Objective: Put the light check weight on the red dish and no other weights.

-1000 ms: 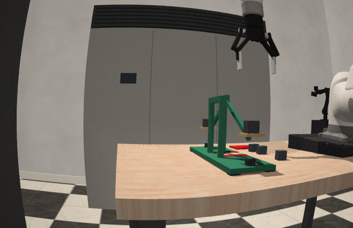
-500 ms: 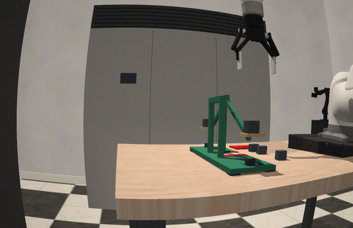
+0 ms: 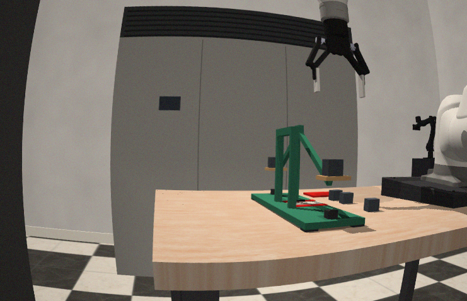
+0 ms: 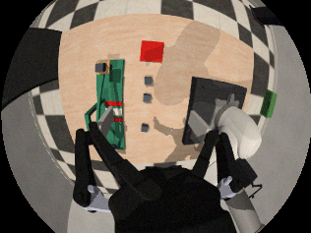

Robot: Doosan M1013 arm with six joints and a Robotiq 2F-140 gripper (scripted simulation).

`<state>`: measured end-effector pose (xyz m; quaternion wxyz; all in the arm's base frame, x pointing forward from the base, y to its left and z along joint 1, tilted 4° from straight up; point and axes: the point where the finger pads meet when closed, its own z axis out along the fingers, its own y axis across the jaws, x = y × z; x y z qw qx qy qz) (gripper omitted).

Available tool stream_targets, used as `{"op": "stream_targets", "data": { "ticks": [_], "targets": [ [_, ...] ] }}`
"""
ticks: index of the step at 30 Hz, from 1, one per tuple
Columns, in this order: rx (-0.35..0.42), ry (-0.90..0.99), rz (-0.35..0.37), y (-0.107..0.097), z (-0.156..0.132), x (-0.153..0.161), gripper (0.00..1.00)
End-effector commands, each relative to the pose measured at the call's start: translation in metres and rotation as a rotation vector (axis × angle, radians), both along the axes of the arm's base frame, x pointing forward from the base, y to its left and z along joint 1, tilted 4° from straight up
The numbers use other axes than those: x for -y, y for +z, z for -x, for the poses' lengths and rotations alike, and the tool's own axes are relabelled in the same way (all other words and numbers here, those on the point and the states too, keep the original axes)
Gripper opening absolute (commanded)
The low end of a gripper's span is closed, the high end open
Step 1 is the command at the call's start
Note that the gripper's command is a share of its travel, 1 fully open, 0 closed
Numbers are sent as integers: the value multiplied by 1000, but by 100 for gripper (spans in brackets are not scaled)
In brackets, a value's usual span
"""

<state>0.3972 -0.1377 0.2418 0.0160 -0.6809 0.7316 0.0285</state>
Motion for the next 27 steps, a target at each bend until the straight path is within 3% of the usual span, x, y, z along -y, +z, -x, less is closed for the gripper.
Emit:
{"op": "stream_targets", "data": {
  "ticks": [1,15,27],
  "targets": [
    [-6,2,1,-1,2,-3,100],
    [-6,2,1,-1,3,2,100],
    [-6,2,1,-4,6,47,100]
  ]
}}
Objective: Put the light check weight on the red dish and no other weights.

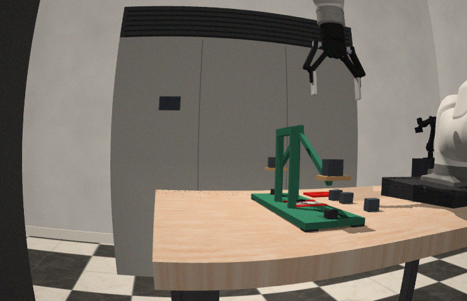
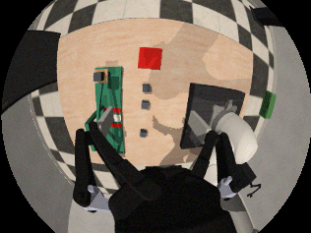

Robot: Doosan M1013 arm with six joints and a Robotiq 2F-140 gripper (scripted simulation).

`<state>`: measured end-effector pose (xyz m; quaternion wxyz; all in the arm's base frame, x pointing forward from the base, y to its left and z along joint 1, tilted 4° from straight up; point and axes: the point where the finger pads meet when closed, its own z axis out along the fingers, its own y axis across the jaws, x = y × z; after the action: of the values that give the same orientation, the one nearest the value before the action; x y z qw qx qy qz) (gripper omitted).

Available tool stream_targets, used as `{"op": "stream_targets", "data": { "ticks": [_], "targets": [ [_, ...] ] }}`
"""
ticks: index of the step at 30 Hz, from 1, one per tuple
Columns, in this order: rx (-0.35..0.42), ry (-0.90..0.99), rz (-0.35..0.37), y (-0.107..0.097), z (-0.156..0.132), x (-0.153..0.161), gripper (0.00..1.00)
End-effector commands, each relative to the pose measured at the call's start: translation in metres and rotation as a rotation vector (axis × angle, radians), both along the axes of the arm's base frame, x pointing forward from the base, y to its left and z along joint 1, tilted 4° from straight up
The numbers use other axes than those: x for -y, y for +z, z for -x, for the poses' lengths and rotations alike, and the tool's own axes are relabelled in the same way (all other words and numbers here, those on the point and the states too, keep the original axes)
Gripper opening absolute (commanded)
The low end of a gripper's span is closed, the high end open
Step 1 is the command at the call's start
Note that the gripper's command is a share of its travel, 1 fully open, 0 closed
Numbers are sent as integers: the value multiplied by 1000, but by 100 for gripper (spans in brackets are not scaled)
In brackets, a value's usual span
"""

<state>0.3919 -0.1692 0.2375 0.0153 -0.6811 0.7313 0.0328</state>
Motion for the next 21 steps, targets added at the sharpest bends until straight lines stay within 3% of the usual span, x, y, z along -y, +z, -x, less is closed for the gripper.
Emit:
{"op": "stream_targets", "data": {
  "ticks": [1,9,21],
  "targets": [
    [1,2,6,0,0,15,100],
    [1,2,6,-2,2,45,100],
    [1,2,6,-2,3,48,100]
  ]
}}
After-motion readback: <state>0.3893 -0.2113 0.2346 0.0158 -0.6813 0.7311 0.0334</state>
